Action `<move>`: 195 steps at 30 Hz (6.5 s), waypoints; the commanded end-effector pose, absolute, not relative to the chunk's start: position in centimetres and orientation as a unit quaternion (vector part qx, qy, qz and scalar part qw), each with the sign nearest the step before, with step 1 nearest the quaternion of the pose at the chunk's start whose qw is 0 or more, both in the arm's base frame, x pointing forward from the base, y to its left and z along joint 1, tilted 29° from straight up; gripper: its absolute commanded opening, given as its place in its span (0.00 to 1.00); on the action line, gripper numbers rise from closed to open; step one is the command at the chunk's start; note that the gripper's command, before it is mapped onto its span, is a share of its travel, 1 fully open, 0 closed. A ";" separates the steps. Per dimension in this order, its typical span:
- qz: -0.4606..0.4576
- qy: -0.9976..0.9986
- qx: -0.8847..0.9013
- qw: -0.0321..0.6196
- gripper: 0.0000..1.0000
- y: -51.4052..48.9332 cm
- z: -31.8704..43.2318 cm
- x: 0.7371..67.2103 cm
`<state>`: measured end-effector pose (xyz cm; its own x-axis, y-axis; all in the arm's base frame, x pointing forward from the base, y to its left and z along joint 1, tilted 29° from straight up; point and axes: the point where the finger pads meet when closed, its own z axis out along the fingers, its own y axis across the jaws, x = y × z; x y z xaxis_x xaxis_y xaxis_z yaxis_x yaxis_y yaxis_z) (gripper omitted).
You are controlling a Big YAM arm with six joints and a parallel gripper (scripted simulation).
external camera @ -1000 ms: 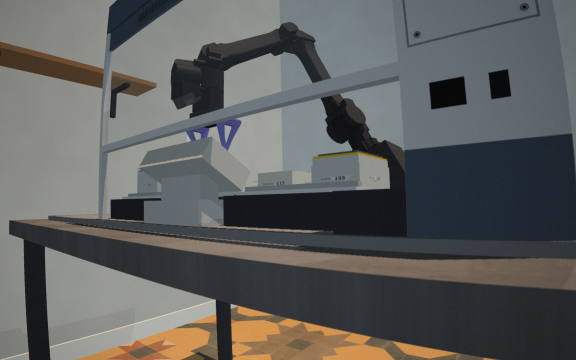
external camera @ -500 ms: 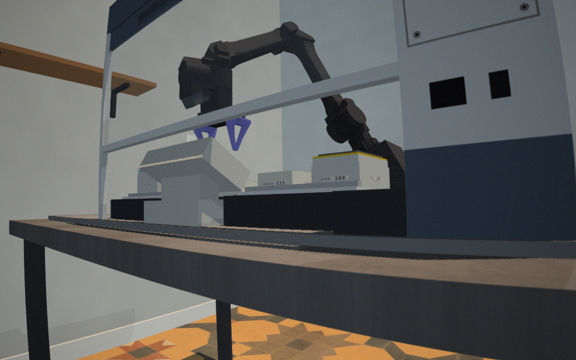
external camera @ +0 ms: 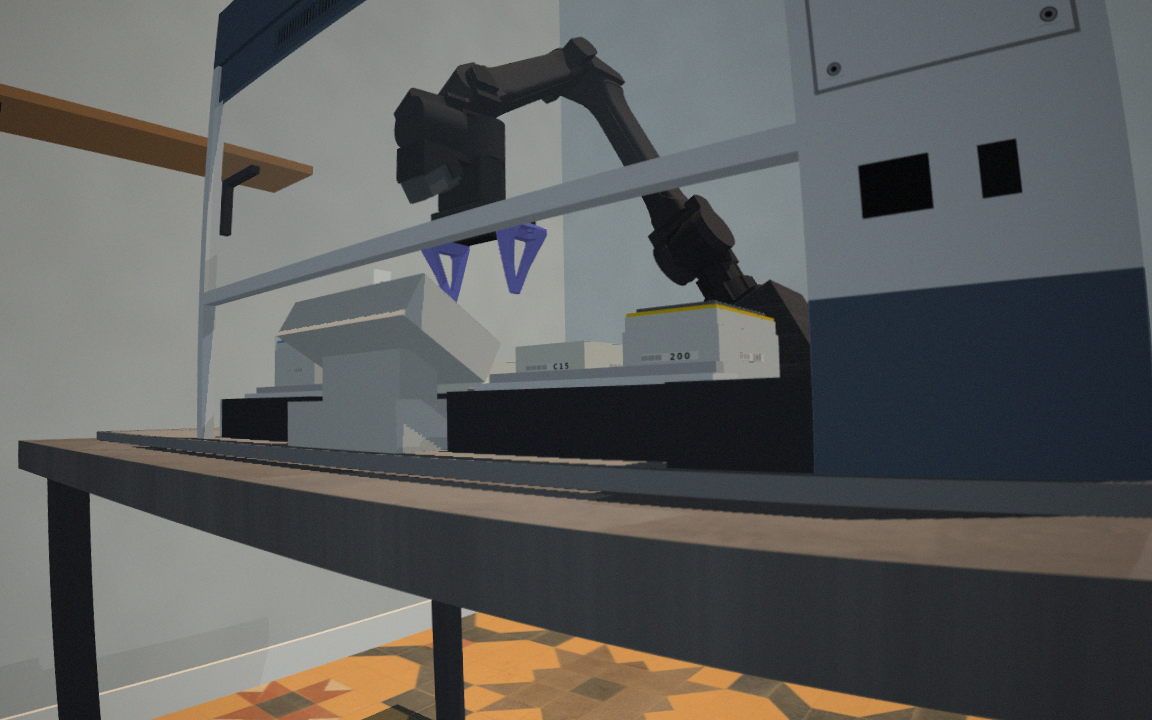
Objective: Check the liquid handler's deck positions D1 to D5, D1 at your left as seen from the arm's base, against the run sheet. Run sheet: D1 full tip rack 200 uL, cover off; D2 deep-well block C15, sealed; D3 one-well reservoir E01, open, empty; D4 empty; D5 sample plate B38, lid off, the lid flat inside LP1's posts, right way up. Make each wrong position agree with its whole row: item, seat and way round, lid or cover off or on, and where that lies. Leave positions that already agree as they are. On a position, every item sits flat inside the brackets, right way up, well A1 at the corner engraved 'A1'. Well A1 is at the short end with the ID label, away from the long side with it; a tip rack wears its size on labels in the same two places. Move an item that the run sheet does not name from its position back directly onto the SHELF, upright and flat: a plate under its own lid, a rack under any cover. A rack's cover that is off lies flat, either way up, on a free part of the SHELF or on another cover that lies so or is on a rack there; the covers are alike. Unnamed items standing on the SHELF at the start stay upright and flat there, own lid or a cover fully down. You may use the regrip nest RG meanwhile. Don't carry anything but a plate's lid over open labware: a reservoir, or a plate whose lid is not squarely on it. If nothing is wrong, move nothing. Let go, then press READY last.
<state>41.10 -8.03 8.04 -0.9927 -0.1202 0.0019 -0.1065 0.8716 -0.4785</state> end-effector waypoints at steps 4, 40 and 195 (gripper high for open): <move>-0.248 0.967 -0.044 0.034 1.00 -5.7 8.0 42.1; -0.246 0.967 -0.039 0.043 1.00 -5.5 8.5 42.4; -0.224 0.972 -0.038 0.057 1.00 22.5 5.7 40.4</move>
